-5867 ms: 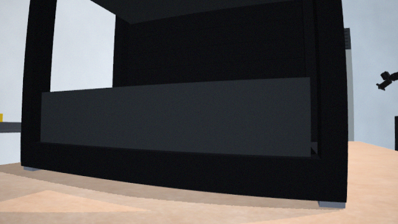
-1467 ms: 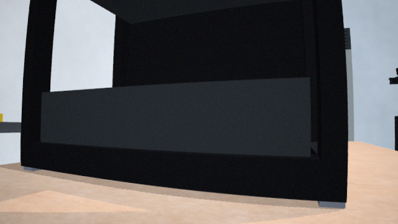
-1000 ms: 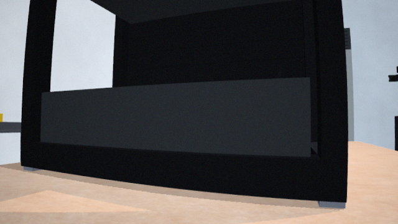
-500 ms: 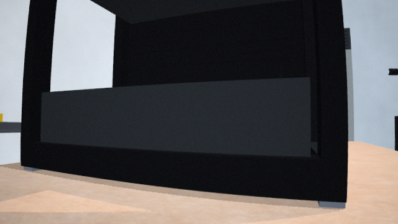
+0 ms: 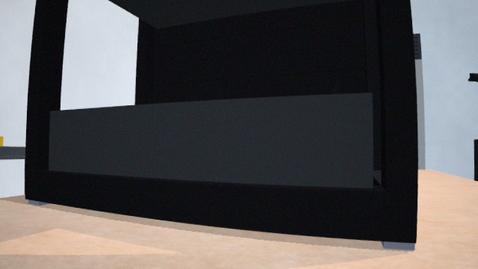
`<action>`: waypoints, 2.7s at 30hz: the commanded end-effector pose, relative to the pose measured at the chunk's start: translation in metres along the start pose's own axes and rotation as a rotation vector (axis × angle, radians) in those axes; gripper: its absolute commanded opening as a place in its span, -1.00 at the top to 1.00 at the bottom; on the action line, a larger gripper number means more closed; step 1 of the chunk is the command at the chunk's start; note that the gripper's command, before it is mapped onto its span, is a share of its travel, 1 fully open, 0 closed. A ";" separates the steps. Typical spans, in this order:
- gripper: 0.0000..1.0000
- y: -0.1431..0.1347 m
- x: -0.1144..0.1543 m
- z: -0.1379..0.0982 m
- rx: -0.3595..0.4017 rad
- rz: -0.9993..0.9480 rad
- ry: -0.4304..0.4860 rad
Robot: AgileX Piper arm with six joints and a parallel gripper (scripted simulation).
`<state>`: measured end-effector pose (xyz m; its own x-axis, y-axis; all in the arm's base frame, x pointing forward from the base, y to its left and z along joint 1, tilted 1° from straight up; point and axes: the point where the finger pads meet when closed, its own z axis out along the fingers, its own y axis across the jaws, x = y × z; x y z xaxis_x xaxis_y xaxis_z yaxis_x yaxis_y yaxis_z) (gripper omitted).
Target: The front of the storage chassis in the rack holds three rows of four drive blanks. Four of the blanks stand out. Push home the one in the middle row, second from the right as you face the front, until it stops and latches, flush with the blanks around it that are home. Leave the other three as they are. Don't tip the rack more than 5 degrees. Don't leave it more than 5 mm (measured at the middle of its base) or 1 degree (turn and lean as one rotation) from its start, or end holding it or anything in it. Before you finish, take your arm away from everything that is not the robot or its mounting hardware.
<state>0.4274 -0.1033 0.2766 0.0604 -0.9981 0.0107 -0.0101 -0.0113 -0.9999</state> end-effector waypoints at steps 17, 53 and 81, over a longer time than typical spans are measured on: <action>1.00 -0.026 -0.099 -0.030 0.002 -0.002 0.000; 1.00 -0.029 -0.107 0.034 0.001 -0.002 0.000; 1.00 -0.028 -0.108 0.054 0.001 -0.002 0.000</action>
<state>0.4713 0.0070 0.3038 0.0596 -0.9981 0.0121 -0.0075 -0.0126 -0.9999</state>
